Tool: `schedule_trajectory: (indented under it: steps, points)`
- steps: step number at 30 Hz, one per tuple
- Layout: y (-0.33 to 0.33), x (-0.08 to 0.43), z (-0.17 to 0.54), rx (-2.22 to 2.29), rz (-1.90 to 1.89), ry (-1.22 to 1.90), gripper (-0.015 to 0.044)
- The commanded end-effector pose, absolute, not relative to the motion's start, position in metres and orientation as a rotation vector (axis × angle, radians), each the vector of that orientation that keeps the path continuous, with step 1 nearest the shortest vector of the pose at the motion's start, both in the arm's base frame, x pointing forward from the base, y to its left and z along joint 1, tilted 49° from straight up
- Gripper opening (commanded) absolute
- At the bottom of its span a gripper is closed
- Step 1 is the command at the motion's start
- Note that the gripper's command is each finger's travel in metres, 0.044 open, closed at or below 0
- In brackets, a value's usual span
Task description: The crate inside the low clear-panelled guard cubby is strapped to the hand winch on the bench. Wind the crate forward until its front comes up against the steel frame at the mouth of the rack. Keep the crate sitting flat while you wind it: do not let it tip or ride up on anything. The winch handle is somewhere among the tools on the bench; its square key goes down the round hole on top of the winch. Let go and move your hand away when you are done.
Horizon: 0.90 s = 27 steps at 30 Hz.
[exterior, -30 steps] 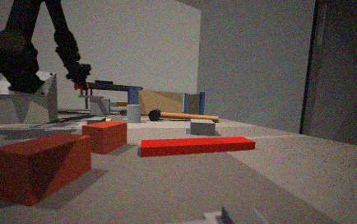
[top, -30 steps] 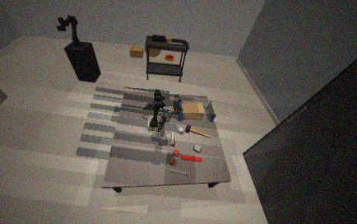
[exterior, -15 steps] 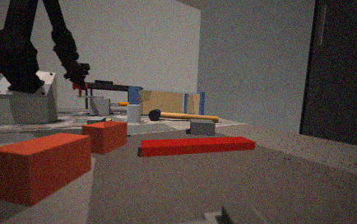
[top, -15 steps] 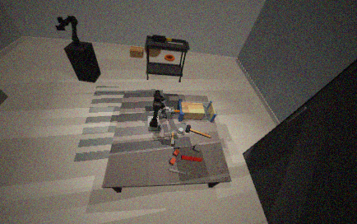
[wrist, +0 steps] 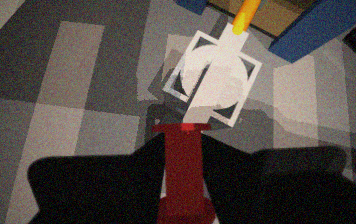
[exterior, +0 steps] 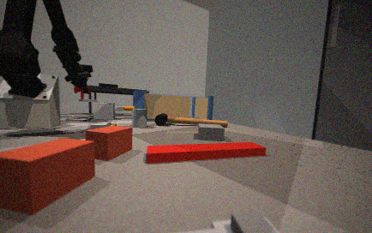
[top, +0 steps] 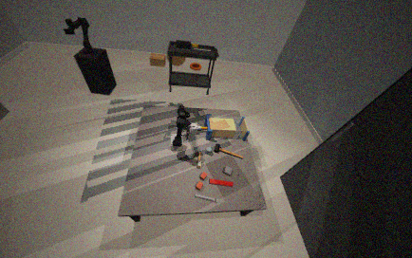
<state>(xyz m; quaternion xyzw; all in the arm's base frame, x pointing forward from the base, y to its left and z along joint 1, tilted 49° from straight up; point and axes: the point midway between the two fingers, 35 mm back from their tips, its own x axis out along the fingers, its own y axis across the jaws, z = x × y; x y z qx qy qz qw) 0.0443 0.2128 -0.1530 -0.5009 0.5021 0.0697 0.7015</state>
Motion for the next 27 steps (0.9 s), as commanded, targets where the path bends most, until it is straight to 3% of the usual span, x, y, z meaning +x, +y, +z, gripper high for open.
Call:
schedule_trajectory:
  steps: [1, 27]
  points:
    - [0.197, 0.048, -0.142, -1.146, 0.138, 1.125, 0.0000]
    - [0.175, 0.071, -0.113, -1.148, 0.136, 1.124, 0.0000]
